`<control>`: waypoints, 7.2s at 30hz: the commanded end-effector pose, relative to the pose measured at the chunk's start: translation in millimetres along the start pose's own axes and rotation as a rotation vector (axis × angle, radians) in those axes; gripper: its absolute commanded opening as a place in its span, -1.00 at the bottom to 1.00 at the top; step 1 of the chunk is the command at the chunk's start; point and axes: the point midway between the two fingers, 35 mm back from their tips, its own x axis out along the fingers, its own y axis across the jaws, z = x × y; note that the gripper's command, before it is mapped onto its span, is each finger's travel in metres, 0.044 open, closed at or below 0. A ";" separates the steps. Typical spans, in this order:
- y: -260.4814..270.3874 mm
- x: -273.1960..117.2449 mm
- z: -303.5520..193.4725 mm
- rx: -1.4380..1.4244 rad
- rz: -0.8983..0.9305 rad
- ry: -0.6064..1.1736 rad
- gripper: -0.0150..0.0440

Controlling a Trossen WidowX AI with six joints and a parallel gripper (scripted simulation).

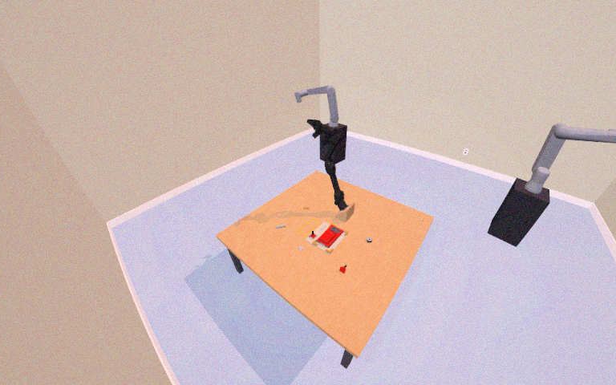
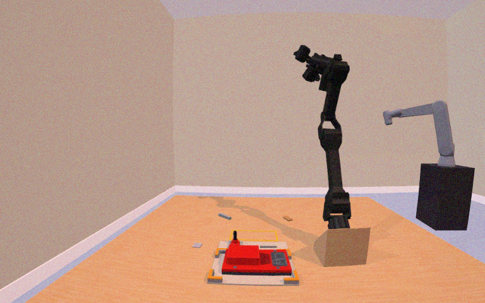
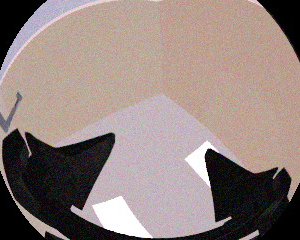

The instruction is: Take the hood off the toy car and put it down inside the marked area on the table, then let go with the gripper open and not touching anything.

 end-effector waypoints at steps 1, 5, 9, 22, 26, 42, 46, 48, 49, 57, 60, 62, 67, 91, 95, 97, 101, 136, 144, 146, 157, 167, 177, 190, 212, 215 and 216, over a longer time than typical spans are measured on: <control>-0.9 -0.1 -0.7 -0.003 -0.001 0.003 1.00; -22.6 -4.1 -16.9 -0.078 -0.028 0.079 1.00; -66.9 -14.1 -40.7 -0.214 -0.085 0.210 1.00; -233.1 -65.8 -58.7 -0.635 -0.346 0.577 1.00; -283.8 -84.5 -43.5 -0.753 -0.446 0.661 1.00; -453.3 -186.5 94.5 -1.241 -0.969 0.976 1.00; -476.4 -213.6 144.7 -1.367 -1.112 1.061 1.00; -483.5 -225.2 167.3 -1.418 -1.177 1.097 1.00; -485.4 -228.9 174.7 -1.434 -1.198 1.108 1.00; -498.2 -275.6 267.8 -1.578 -1.508 1.188 1.00; -494.8 -295.4 309.9 -1.632 -1.659 1.215 1.00; -489.1 -308.1 338.6 -1.666 -1.767 1.231 1.00; -464.1 -337.1 406.1 -1.733 -2.051 1.262 1.00; -313.1 -395.2 544.1 -1.686 -3.026 1.298 1.00; -312.9 -396.3 546.5 -1.686 -3.026 1.298 1.00; -312.8 -397.1 548.1 -1.686 -3.026 1.299 1.00; -312.5 -398.5 551.4 -1.686 -3.026 1.299 1.00; -308.2 -410.8 579.6 -1.688 -3.026 1.298 1.00; -306.6 -413.3 586.0 -1.689 -3.026 1.297 1.00; -306.2 -414.0 587.6 -1.689 -3.026 1.297 1.00; -304.9 -416.1 593.0 -1.690 -3.026 1.297 1.00; -304.3 -418.1 596.9 -1.690 -3.026 1.296 1.00; -303.7 -420.3 601.2 -1.691 -3.026 1.296 1.00; -302.7 -423.2 606.8 -1.691 -3.027 1.296 1.00; -303.8 -423.4 607.7 -1.690 -3.022 1.285 0.42; -304.0 -423.0 606.8 -1.689 -3.022 1.285 0.15; -304.1 -422.7 606.4 -1.689 -3.022 1.286 0.06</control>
